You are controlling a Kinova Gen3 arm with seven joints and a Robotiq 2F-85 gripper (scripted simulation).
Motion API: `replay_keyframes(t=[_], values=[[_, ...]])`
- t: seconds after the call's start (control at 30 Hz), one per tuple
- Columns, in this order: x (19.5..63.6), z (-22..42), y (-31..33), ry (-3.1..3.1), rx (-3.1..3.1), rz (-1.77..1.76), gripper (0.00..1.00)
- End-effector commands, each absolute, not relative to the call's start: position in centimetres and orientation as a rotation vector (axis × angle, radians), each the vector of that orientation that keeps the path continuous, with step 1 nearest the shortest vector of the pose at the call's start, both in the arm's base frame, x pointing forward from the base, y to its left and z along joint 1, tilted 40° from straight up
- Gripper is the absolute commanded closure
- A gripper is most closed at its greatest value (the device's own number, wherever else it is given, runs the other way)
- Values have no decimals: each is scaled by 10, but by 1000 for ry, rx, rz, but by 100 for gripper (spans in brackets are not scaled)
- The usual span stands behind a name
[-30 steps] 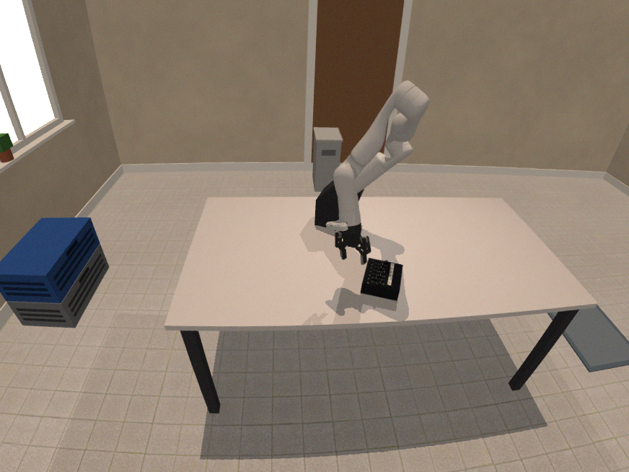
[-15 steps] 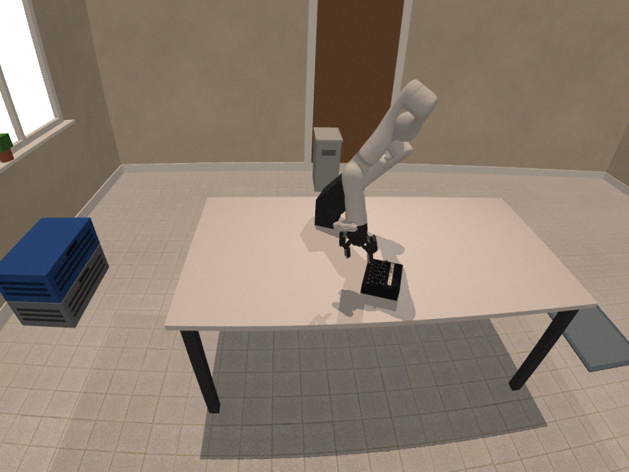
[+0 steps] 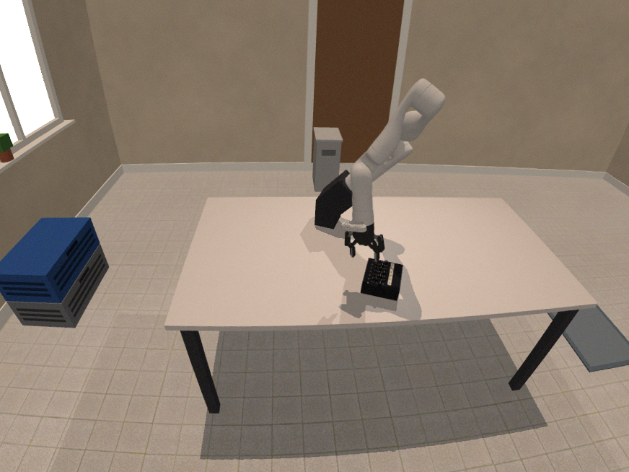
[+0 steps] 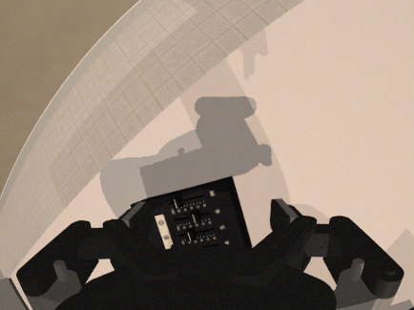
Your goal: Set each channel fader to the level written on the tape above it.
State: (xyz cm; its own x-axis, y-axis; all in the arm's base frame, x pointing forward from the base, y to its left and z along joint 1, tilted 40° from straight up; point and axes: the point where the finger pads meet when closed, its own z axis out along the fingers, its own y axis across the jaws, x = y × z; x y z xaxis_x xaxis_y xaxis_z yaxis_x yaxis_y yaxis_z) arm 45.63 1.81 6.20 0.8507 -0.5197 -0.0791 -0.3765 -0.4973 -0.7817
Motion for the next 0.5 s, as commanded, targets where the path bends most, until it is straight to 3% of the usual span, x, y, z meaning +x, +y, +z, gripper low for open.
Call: replay_keyframes(t=[0.0,0.47], values=[[457,64,17,646,-2154,-215,0],[446,78,34,489,-2242,-234,0]])
